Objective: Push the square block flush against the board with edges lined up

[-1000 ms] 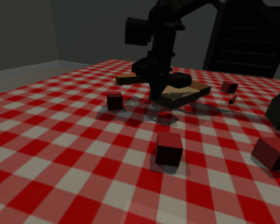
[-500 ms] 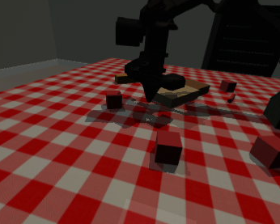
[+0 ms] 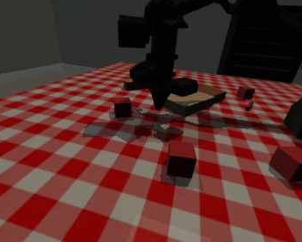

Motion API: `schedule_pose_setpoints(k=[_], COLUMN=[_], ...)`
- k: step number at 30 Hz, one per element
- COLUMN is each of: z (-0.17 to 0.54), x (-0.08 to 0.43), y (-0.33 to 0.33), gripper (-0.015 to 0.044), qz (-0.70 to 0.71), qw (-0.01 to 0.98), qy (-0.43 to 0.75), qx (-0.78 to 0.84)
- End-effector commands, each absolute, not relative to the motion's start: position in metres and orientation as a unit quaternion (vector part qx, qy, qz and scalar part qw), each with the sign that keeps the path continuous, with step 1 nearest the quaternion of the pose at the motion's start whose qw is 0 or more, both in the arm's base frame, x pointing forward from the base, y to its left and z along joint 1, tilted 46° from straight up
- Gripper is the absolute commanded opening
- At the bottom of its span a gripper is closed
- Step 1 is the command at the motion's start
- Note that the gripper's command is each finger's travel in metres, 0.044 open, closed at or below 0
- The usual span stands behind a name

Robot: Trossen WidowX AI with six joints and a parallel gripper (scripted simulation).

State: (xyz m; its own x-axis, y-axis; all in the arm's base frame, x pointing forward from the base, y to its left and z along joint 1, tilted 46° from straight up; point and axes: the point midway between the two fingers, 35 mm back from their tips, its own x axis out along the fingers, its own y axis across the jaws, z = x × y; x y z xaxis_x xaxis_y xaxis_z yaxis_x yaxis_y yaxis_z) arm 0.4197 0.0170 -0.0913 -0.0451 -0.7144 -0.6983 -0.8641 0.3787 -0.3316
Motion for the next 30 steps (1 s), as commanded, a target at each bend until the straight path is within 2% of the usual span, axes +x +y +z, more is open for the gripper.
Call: schedule_pose_setpoints(k=[1, 9, 30], z=[-0.062, -0.059, -0.032], x=[0.424, 0.425, 0.375], y=[0.048, 0.052, 0.035], gripper=[0.0, 0.0, 0.0], qz=[0.089, 0.082, -0.174], qw=[0.429, 0.437, 0.6], qy=[0.712, 0.706, 0.693], qx=[-0.549, -0.551, -0.359])
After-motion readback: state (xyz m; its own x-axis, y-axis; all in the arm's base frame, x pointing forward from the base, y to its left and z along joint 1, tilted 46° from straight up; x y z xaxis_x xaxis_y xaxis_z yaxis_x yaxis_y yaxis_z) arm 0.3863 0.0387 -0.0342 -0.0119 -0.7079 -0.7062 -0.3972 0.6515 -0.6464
